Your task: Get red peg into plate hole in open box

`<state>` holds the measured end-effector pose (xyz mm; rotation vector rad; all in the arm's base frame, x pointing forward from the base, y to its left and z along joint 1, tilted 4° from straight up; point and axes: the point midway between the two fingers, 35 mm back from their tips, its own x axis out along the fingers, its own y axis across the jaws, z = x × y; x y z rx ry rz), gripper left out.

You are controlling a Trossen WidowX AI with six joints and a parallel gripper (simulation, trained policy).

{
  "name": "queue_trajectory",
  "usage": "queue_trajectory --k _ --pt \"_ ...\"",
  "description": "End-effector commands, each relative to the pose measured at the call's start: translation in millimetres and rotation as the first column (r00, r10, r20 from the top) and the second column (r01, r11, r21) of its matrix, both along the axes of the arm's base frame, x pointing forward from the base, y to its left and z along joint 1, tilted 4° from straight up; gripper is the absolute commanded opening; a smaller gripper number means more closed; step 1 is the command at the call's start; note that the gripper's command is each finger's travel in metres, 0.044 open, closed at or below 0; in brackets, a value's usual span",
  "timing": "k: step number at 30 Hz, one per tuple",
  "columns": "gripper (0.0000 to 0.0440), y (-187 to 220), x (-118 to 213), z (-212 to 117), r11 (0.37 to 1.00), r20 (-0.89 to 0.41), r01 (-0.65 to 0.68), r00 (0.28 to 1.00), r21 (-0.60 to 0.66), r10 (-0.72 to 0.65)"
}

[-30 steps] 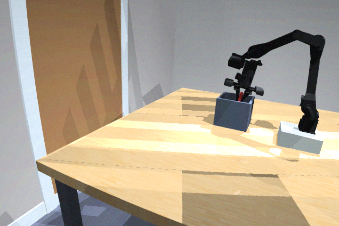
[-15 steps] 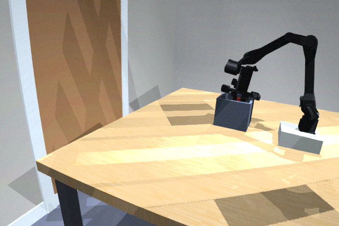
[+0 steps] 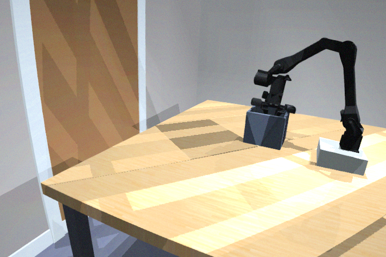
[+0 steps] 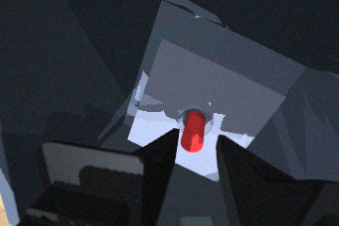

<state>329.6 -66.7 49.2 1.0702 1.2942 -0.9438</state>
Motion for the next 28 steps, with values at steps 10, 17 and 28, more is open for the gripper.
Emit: queue_trajectory --k 10,17,28 --pt "0.0196 -4.2 11.0 21.5 0.992 0.028 0.013 0.999 0.129 -0.017" --pt "0.0219 -8.4 17.8 38.6 0.982 0.065 0.014 0.998 0.186 -0.027" --pt "0.0199 -18.9 28.6 64.3 0.971 0.136 0.002 0.99 0.237 -0.036"
